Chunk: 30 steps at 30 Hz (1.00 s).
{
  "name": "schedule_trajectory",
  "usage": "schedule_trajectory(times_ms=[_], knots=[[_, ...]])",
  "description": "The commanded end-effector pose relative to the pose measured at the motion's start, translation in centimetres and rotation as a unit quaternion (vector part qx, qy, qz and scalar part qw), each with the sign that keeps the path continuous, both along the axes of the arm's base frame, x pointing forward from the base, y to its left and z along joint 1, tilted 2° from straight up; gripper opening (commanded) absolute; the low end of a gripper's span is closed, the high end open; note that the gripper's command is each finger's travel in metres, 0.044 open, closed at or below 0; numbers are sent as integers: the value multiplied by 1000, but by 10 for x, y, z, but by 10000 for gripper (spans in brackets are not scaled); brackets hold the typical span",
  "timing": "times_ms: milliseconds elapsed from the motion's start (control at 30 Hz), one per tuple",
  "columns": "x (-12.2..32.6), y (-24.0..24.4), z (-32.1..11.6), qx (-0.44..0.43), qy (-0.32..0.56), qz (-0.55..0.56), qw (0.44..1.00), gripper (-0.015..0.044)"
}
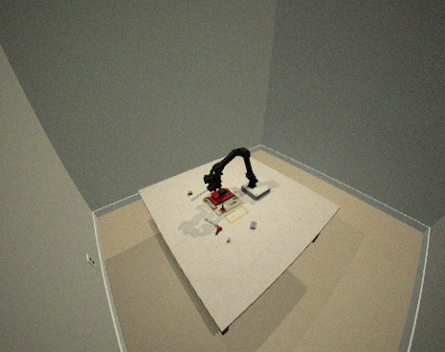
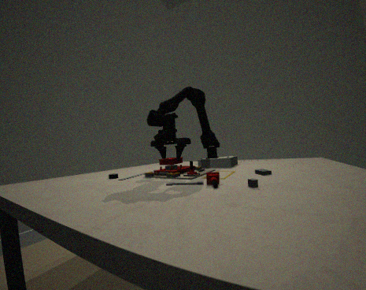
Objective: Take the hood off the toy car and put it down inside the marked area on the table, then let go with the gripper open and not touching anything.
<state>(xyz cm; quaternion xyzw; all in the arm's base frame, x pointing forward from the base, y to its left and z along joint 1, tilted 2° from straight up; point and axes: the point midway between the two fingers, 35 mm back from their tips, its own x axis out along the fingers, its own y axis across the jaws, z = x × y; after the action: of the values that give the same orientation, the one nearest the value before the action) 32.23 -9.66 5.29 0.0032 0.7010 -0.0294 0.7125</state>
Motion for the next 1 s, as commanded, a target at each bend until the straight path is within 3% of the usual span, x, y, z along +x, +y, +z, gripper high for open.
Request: schedule_trajectory(times_ms=[0, 300, 500, 967], knots=[[2, 0, 8, -2, -6, -1, 1000, 0], [1, 1, 48, -2, -6, -1, 1000, 0], [2, 4, 40, 0, -2, 2, 1000, 0], [13, 77, 41, 4, -4, 12, 1000, 0]])
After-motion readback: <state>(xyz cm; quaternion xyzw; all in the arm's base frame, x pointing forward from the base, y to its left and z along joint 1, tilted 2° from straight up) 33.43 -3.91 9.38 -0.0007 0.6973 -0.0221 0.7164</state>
